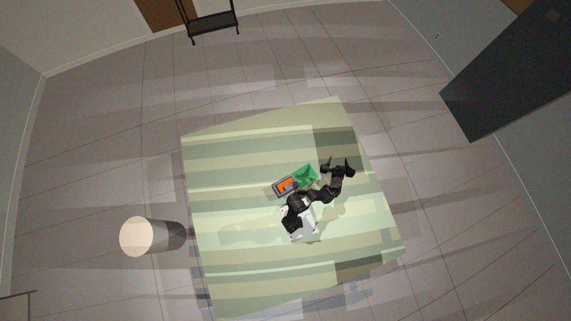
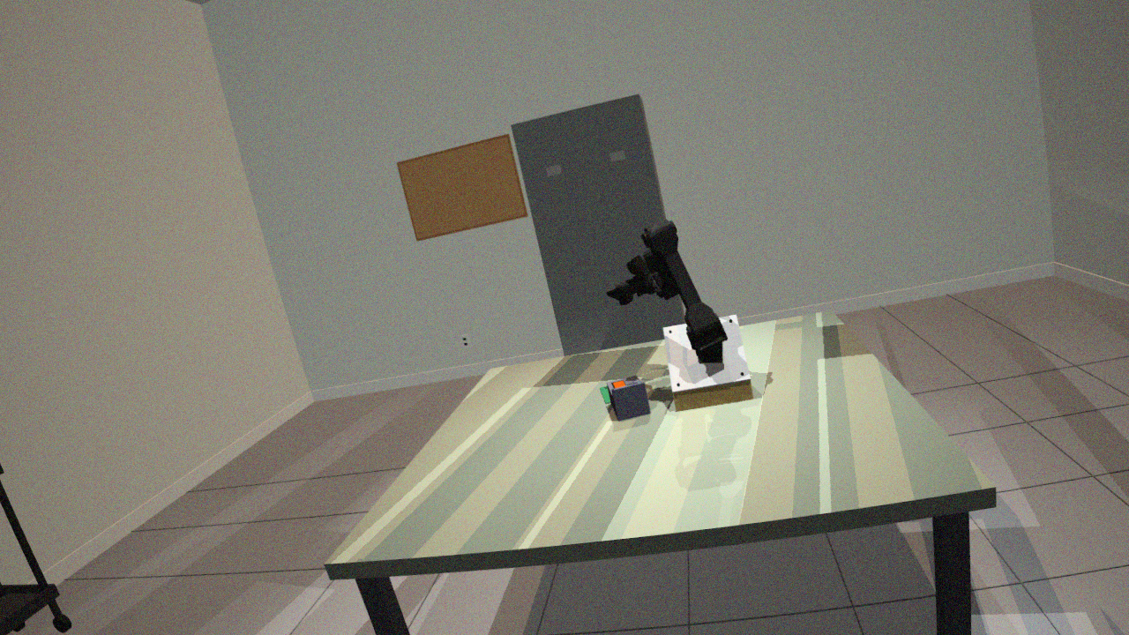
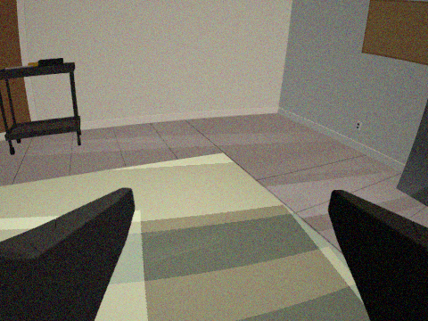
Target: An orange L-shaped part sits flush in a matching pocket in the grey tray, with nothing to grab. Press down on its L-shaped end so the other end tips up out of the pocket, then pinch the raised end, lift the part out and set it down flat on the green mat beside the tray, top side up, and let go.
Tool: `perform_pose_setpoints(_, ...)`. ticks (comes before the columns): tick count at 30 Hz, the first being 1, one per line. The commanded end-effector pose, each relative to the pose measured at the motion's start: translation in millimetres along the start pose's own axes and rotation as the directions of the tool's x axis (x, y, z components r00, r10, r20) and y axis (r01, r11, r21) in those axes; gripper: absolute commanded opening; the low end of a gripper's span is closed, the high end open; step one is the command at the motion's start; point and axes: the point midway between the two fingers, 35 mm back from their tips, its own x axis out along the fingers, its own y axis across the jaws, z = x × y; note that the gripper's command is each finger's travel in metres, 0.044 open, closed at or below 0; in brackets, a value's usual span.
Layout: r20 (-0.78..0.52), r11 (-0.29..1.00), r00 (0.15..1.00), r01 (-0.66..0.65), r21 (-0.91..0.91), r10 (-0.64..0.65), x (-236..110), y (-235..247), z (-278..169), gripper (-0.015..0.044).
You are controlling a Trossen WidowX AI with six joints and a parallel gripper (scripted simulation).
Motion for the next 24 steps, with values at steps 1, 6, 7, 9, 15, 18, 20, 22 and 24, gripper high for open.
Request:
perform_pose_setpoints(1,-0.009,1.0,1.0,-0.003,-0.002,0.003,1,2,-1,0.0374)
perform_pose_setpoints(6,-0.185,0.998,0.981,-0.058,-0.035,0.05,22,39,-13,0.0243)
perform_pose_setpoints(7,-0.238,0.996,0.969,-0.077,-0.045,0.065,27,51,-18,0.0216)
perform_pose_setpoints(9,-0.346,0.99,0.934,-0.122,-0.066,0.092,31,78,-28,0.018)
perform_pose_setpoints(15,-0.561,0.966,0.817,-0.235,-0.107,0.136,25,139,-50,0.018)
perform_pose_setpoints(18,-0.627,0.954,0.765,-0.276,-0.114,0.147,18,159,-57,0.018)
perform_pose_setpoints(20,-0.669,0.945,0.727,-0.305,-0.116,0.152,12,173,-62,0.018)
perform_pose_setpoints(22,-0.709,0.935,0.687,-0.334,-0.117,0.156,5,186,-66,0.018)
perform_pose_setpoints(24,-0.748,0.924,0.645,-0.363,-0.116,0.159,-3,200,-70,0.018)
